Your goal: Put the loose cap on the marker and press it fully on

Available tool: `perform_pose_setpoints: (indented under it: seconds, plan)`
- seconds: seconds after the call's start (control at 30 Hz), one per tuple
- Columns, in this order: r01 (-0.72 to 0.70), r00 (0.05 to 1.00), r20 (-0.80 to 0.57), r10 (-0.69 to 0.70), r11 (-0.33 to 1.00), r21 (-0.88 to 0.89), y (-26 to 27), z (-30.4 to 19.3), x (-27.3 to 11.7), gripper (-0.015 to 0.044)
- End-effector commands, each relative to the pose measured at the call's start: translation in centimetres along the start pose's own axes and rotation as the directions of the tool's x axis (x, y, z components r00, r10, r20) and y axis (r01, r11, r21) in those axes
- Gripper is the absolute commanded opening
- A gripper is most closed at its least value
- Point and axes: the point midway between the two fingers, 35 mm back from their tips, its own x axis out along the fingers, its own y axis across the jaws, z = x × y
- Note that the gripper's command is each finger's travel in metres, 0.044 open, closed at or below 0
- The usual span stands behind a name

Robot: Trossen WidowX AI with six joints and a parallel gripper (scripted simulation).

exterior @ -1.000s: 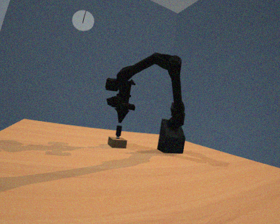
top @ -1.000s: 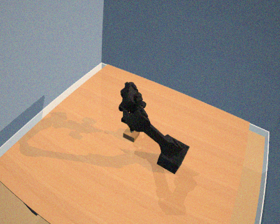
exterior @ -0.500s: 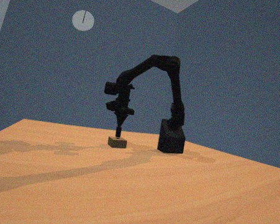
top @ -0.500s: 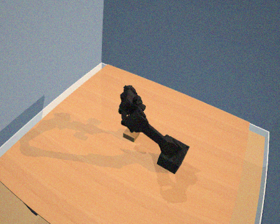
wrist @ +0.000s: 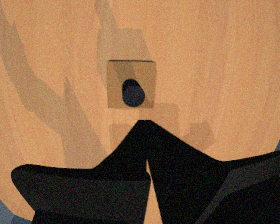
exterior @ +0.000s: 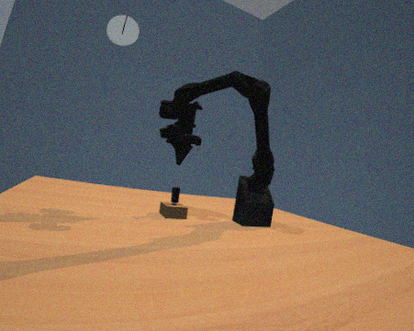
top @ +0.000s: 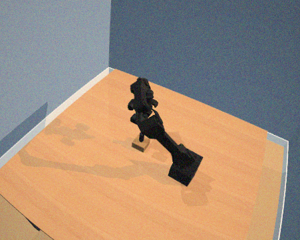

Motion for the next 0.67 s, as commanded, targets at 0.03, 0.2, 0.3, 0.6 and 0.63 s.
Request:
perform_pose_setpoints:
  seconds: [0.03,0.2,0.3,0.6,0.63]
  plan:
    - [-0.002,1.000,-0.010,0.002,1.000,-0.007,0.21,-0.19,-1.26,0.0000]
    - [-0.002,1.000,-0.010,0.002,1.000,-0.007,0.21,-0.19,-1.26,0.0131]
    - [-0.002,1.000,-0.010,0.002,1.000,-0.007,0.21,-0.19,-1.26,0.0210]
    - [-0.002,1.000,-0.010,0.002,1.000,-0.007,0.21,-0.19,-1.26,0.0440]
    - [-0.002,1.000,-0.010,0.002,1.000,-0.007,0.21,-0.19,-1.26,0.0440]
